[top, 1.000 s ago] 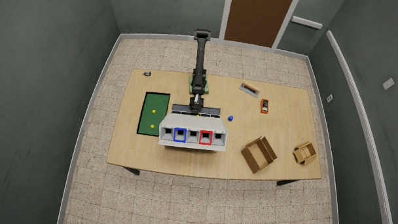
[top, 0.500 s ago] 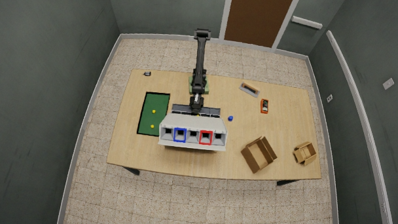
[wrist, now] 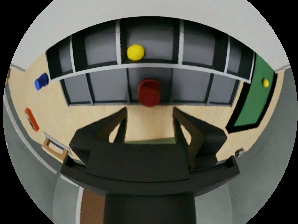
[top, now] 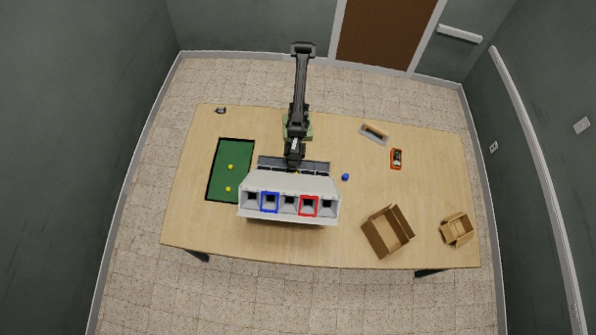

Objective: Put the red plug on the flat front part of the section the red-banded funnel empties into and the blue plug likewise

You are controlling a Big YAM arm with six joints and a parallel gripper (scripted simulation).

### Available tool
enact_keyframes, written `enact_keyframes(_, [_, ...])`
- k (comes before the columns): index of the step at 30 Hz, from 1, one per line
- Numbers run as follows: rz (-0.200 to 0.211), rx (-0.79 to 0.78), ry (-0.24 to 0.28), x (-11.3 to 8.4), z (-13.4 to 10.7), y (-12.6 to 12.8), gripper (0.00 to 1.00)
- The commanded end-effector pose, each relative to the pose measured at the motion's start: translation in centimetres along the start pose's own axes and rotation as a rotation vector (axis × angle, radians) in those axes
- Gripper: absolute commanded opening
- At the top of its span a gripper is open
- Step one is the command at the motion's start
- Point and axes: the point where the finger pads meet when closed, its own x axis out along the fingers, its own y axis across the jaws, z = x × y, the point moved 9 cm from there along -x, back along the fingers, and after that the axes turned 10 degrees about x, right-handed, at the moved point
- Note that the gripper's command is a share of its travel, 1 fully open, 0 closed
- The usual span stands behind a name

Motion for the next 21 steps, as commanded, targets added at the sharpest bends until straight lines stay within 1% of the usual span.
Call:
enact_keyframes(1, [0.014,0.013,-0.057,-3.6,1.9,0.2,0.59])
enact_keyframes(2, [0.014,0.013,-0.057,-3.6,1.9,0.2,0.59])
enact_keyframes(9, [0.015,0.008,-0.060,-7.8,1.6,0.4,0.59])
enact_keyframes(13, [0.015,0.005,-0.061,-9.1,1.5,0.4,0.59])
enact_keyframes(14, [0.014,0.004,-0.056,-9.2,1.5,0.4,0.59])
enact_keyframes(15, [0.010,0.004,-0.038,-8.9,1.7,0.5,0.59])
enact_keyframes(19, [0.010,0.003,-0.035,-8.8,1.6,0.5,0.59])
enact_keyframes(20, [0.003,0.002,0.001,-7.4,0.6,0.3,0.59])
enact_keyframes(21, [0.003,0.002,-0.003,-7.5,0.5,0.3,0.59])
